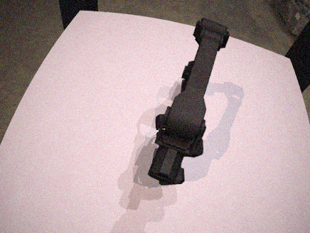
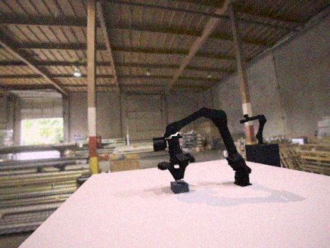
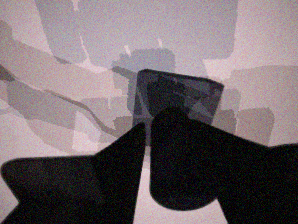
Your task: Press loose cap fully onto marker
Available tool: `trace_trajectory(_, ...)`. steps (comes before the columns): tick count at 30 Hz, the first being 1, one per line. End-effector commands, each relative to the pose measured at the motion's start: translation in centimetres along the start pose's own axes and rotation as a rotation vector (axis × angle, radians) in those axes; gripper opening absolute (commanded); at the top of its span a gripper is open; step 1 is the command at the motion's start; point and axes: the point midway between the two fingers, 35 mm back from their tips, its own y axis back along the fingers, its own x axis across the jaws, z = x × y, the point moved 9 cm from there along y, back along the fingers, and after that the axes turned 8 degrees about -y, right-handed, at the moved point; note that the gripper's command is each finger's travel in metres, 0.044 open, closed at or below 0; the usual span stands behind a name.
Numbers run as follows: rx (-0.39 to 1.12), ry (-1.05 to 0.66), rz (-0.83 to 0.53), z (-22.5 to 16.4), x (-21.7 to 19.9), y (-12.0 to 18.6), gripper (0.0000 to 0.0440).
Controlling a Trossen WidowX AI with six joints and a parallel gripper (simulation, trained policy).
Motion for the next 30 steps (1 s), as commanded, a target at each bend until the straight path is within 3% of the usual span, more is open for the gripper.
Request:
trace_trajectory(1, -0.014, 0.004, 0.063, 0.0, 1.1, -0.8, 0.02)
trace_trajectory(4, -0.02, 0.012, 0.061, 0.1, 1.4, -0.6, 0.0249)
trace_trajectory(12, -0.015, 0.025, 0.007, 0.3, 1.6, 0.2, 0.044)
trace_trajectory(30, 0.031, 0.055, -0.124, 0.3, 2.8, 6.1, 0.044)
